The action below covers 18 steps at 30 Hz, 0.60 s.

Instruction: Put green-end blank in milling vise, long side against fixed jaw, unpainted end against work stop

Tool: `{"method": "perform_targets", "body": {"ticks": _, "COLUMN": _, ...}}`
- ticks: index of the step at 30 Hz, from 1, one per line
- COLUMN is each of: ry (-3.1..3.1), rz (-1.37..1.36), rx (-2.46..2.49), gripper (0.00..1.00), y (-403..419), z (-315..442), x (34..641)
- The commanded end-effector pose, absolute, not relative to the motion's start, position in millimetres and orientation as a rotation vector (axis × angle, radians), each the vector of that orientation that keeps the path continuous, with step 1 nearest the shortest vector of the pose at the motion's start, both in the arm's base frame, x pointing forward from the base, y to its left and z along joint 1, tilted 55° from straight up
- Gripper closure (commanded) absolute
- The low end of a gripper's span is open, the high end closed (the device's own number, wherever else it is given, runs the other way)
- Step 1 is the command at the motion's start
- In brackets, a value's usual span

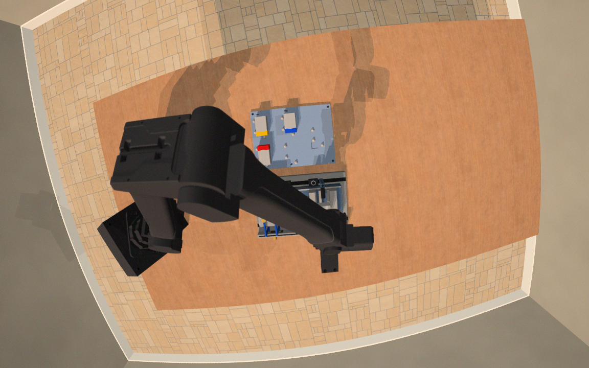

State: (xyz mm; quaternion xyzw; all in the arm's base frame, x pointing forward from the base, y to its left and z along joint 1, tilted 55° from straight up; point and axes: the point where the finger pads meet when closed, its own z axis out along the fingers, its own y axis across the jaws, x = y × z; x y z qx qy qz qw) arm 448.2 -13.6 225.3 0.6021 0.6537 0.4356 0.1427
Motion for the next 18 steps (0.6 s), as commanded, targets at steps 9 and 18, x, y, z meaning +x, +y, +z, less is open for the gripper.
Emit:
{"method": "perform_targets", "body": {"ticks": 9, "ry": 1.871, "rz": 1.256, "rx": 1.704, "gripper": 1.00, "y": -21.6, "z": 242.6, "x": 453.7}}
{"method": "perform_targets", "body": {"ticks": 18, "ry": 1.871, "rz": 1.252, "rx": 1.708, "gripper": 1.00, "y": -24.7, "z": 241.7, "x": 454.6}}
